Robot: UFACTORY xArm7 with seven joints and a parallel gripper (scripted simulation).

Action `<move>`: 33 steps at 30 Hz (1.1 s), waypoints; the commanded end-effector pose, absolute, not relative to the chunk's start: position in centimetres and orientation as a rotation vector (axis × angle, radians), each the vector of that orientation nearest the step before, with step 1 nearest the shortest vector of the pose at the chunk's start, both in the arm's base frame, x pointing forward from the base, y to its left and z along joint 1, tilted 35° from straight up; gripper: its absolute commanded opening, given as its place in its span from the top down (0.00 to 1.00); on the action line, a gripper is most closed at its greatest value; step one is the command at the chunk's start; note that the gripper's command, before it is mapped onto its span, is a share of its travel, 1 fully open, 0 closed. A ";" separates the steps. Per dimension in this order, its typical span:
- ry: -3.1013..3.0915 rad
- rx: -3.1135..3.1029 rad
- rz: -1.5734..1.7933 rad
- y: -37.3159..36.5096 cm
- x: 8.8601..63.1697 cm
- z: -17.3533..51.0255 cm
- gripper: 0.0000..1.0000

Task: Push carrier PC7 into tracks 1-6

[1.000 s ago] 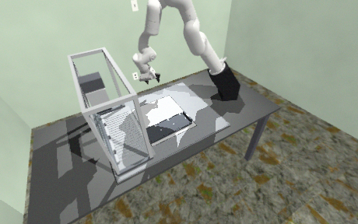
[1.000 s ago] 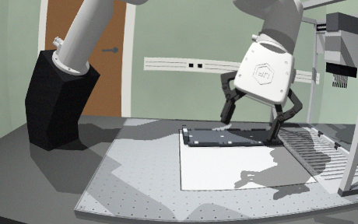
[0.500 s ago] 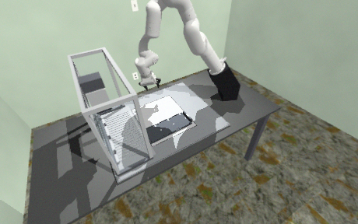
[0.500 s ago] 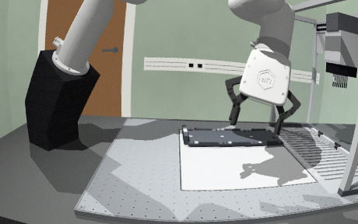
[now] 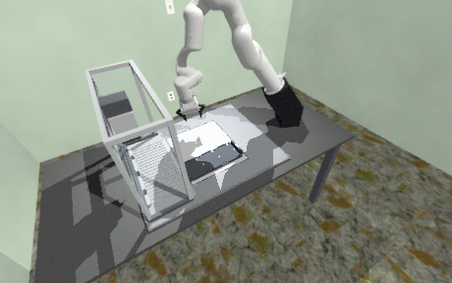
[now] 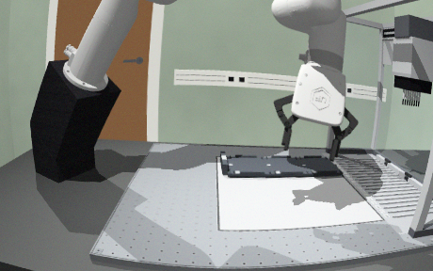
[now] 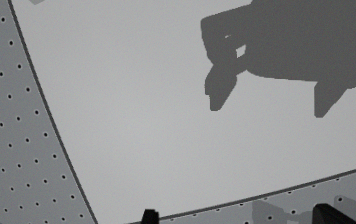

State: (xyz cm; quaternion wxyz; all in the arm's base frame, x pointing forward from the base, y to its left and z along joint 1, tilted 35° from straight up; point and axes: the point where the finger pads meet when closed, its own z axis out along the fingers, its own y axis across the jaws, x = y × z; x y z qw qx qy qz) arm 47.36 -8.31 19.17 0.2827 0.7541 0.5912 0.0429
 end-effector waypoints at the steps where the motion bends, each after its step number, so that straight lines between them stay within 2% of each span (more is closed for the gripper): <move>1: 1.600 1.996 0.132 -6.7 48.0 19.1 0.00; 33: 1.920 1.697 0.329 6.2 48.7 16.7 0.00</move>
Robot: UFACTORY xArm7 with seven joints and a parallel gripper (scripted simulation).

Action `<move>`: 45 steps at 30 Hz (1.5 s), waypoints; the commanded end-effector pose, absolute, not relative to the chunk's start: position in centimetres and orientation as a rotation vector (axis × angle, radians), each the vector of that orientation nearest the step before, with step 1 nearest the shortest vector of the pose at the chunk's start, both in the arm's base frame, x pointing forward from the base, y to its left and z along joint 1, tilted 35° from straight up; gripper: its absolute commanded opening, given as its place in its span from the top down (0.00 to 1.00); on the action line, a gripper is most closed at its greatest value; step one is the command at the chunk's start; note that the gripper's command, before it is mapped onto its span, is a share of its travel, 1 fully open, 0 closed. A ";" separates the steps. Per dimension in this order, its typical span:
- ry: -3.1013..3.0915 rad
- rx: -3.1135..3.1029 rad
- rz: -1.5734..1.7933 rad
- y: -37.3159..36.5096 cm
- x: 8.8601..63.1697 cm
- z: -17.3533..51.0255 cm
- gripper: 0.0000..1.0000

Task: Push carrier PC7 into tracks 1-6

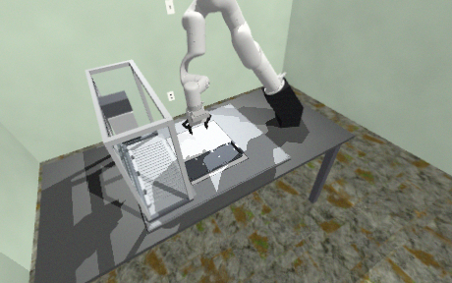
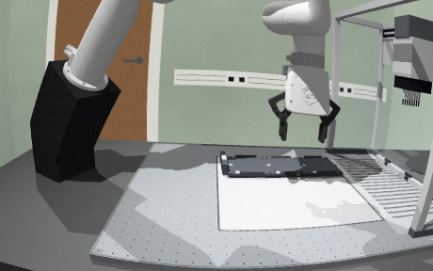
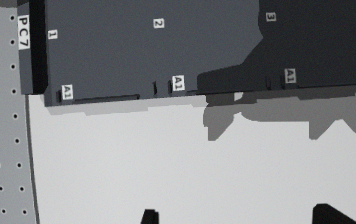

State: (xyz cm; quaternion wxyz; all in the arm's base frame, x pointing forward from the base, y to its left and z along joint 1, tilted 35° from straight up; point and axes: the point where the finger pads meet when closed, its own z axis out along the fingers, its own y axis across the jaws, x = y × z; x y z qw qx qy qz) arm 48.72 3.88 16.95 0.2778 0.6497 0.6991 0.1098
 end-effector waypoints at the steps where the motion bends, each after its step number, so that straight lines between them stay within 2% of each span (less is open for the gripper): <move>1: 1.920 1.697 0.329 6.2 48.7 16.7 0.00; 8: 1.920 1.697 0.329 8.9 48.4 16.2 0.00; 45: 1.921 1.697 0.329 8.4 50.0 13.8 0.00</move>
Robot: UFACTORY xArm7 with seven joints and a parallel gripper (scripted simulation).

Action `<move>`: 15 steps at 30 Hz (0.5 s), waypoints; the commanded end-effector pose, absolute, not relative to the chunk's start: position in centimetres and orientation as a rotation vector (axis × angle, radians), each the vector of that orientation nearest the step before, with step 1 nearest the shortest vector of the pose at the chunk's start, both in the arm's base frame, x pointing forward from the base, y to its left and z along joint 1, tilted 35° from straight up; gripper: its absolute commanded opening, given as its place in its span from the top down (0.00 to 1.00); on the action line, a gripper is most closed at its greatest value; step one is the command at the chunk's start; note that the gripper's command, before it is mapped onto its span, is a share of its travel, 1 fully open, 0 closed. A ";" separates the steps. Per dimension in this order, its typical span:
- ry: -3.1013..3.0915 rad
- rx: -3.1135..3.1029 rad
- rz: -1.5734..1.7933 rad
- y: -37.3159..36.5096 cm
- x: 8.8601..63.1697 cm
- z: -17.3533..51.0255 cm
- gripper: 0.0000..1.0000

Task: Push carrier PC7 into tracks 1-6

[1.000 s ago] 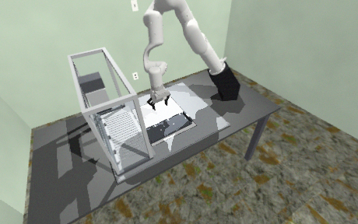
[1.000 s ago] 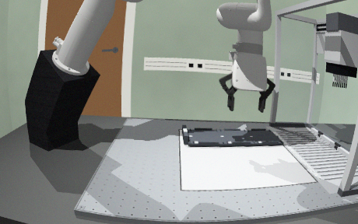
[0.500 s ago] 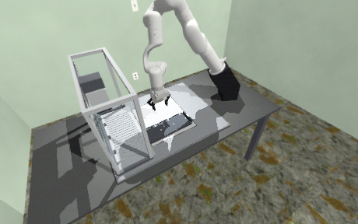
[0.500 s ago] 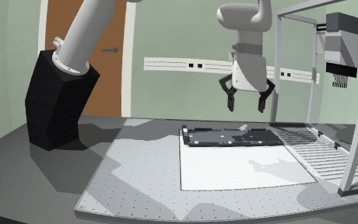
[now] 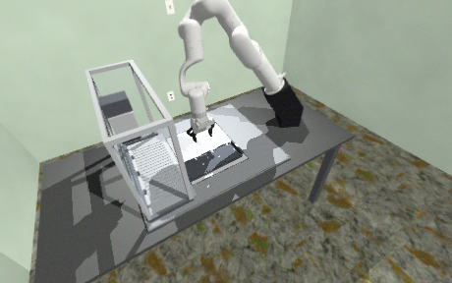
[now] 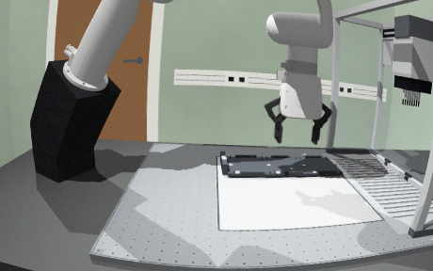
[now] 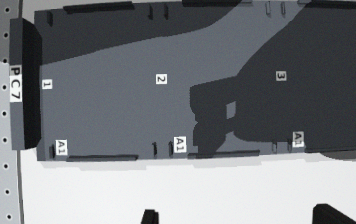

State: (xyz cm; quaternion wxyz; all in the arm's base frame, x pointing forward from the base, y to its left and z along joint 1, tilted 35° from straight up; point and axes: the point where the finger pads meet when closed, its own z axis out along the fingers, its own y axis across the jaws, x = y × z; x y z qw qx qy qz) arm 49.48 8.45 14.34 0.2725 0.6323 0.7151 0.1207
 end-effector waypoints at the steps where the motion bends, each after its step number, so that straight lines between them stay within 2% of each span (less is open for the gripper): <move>1: 1.921 1.697 0.329 8.4 50.1 13.7 0.00; 15: 1.921 1.697 0.329 8.1 51.1 12.1 0.00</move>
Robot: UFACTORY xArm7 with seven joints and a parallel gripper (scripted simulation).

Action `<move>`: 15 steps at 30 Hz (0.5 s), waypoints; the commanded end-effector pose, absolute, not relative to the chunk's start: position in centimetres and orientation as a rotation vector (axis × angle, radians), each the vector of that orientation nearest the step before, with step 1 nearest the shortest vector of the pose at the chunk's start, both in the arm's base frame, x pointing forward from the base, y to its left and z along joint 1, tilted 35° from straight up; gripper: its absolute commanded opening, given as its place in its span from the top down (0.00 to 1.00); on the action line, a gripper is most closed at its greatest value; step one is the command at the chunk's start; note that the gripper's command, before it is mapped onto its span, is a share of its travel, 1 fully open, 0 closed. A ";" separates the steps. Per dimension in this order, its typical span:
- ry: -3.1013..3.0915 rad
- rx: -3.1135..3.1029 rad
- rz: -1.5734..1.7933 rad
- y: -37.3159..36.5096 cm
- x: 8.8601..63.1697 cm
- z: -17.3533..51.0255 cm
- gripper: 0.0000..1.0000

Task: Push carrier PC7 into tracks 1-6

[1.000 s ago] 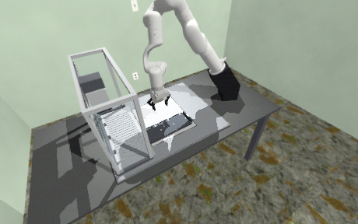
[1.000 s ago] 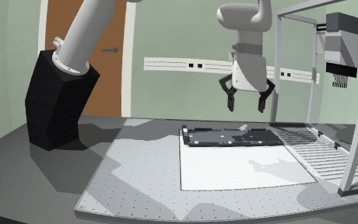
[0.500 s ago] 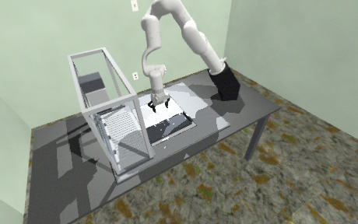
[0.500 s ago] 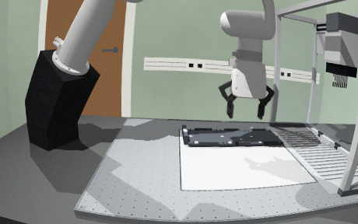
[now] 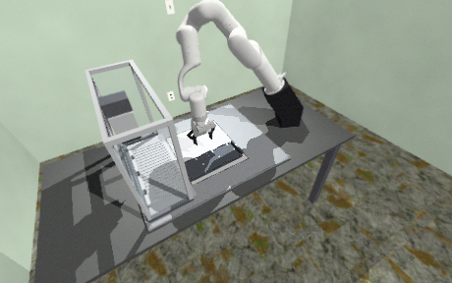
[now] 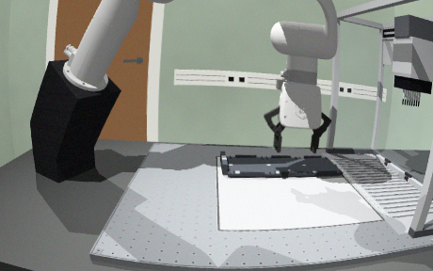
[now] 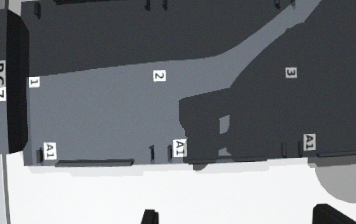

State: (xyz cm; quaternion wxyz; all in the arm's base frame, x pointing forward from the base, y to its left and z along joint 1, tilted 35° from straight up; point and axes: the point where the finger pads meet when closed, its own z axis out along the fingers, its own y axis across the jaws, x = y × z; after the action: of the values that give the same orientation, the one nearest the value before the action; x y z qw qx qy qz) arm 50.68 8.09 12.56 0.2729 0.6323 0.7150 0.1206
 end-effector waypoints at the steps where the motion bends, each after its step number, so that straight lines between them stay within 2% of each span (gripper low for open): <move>1: 1.921 1.697 0.329 8.0 51.2 11.9 0.00; 15: 1.921 1.697 0.329 7.7 52.3 10.3 0.00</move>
State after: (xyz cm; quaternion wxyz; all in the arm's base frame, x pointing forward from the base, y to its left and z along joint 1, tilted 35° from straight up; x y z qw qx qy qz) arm 51.90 7.71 10.74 0.2735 0.6322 0.7148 0.1208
